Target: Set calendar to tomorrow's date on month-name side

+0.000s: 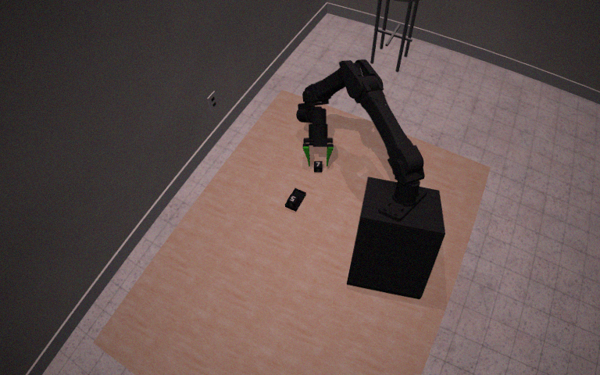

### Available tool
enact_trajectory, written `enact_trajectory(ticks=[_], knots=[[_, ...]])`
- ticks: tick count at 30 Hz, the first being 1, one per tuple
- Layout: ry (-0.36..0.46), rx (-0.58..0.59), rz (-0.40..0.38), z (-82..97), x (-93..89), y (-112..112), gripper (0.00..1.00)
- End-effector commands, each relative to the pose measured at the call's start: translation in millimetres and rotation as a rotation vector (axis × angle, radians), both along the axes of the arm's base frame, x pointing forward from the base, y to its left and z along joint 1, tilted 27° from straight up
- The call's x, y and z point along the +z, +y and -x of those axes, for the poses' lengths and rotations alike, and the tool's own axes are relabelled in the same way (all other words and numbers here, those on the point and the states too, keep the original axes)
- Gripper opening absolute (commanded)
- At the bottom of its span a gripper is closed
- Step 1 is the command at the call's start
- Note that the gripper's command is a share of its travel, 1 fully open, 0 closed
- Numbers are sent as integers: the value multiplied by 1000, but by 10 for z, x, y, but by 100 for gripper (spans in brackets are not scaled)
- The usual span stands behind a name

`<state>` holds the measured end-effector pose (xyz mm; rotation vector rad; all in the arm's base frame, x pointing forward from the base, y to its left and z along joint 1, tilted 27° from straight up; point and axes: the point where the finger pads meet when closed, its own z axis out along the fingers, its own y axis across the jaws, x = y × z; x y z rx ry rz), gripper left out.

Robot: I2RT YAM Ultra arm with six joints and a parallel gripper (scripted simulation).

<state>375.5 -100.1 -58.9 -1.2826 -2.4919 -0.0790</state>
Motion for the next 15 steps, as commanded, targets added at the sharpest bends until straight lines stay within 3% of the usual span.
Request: enact_trajectory(ticks=[1,15], knots=[[-11,4,3,-28,46,9,64],[-12,4,2,21,267,112,64]])
